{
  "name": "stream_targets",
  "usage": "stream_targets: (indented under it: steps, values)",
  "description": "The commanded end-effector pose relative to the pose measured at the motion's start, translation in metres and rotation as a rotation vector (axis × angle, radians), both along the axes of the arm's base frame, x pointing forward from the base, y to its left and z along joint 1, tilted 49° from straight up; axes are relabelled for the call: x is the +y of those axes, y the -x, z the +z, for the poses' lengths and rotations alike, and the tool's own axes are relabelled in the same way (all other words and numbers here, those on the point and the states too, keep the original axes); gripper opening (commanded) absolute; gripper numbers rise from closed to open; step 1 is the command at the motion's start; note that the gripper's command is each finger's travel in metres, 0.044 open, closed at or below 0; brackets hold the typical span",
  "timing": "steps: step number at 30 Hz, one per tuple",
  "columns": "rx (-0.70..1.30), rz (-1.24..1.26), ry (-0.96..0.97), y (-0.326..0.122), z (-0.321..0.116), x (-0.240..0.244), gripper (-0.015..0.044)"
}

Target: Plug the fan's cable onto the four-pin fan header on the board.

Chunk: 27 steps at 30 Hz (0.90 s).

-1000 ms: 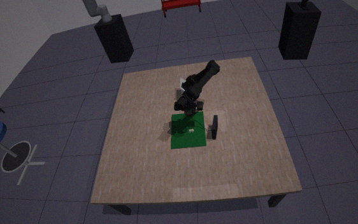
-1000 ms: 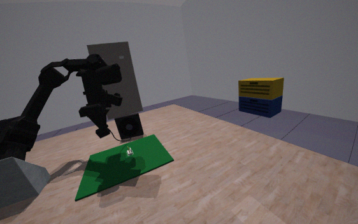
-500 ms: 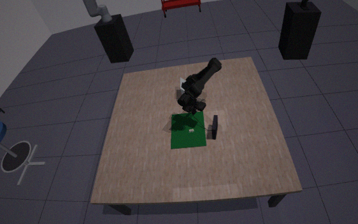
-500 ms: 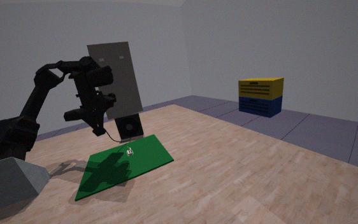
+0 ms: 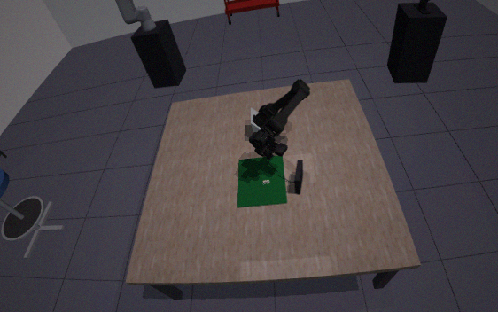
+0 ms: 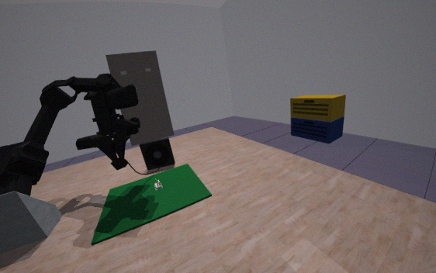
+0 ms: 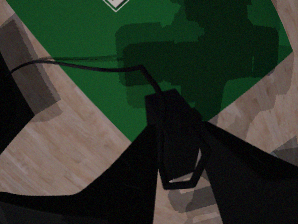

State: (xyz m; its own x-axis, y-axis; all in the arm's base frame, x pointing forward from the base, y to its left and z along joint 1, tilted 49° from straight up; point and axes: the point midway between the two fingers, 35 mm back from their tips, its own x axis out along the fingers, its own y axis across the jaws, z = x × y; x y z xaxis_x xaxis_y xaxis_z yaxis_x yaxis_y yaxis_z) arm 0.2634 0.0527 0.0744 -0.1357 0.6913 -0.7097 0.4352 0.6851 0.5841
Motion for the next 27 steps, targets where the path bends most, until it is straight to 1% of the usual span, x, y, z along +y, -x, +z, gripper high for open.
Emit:
stream_targets:
  steps: [1,13,27]
  values:
    - [-0.002,0.012,0.053,0.005,-0.005,0.002,0.0]
    - [-0.033,0.033,0.216,0.015,-0.018,0.008,0.0]
    - [-0.113,0.014,0.414,0.023,-0.031,0.012,0.0]
